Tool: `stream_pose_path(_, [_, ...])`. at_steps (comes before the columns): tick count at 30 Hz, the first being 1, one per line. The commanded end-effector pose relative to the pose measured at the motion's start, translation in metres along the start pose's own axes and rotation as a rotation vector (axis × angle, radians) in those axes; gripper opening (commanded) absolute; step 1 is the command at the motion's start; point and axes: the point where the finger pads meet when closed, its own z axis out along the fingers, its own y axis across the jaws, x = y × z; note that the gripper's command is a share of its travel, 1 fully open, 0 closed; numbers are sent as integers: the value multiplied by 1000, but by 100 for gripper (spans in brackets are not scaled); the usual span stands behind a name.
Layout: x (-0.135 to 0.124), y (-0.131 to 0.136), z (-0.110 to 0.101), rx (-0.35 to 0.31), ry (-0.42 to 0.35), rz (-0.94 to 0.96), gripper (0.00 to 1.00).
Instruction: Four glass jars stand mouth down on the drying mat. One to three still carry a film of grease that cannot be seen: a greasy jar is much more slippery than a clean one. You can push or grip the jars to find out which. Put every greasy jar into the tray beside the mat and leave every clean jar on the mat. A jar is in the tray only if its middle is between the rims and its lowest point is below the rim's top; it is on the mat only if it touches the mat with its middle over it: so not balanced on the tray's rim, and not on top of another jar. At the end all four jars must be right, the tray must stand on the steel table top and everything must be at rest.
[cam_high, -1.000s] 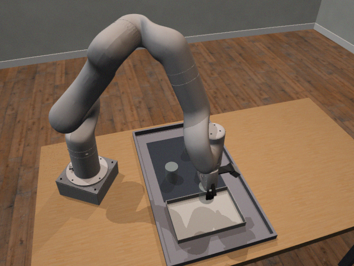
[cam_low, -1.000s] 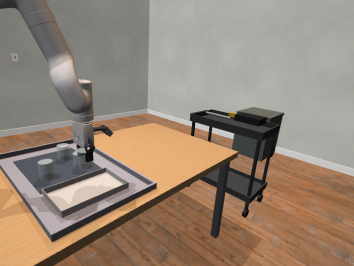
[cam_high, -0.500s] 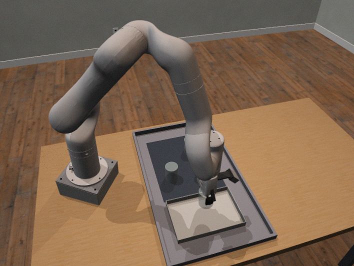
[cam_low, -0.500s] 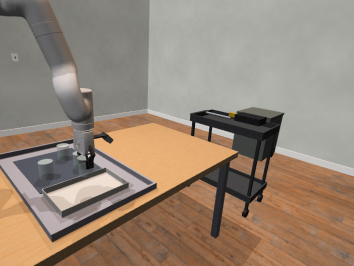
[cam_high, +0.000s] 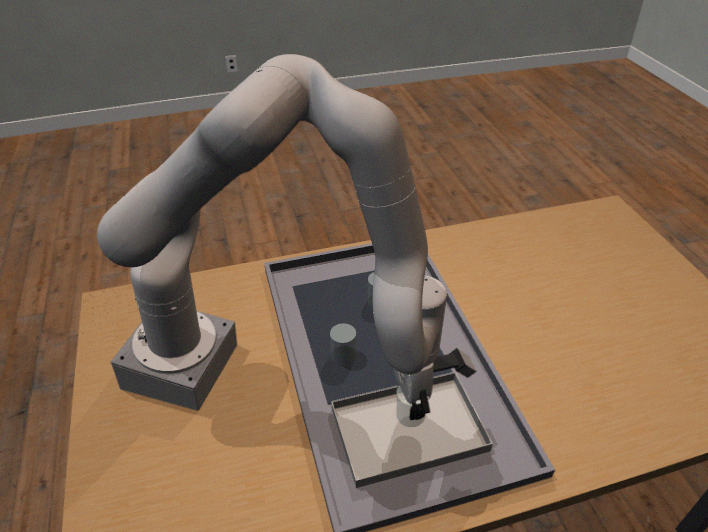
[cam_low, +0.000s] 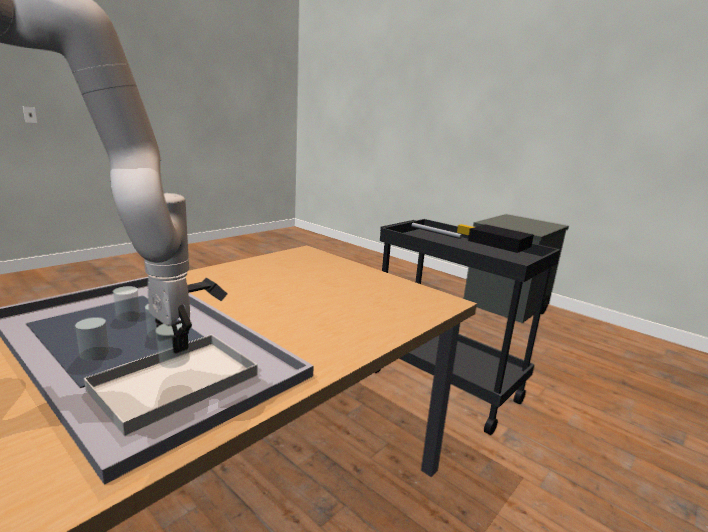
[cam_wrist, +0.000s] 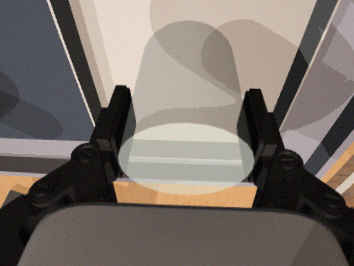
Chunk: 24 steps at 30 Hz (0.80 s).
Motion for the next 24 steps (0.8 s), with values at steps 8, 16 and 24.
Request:
stream_pose_path(8, [1, 1, 24, -1, 2, 0, 0])
stream_pose_path(16, [1, 1, 28, -1, 2, 0, 0])
stream_pose_path(24, [1, 1, 38, -1, 2, 0, 0])
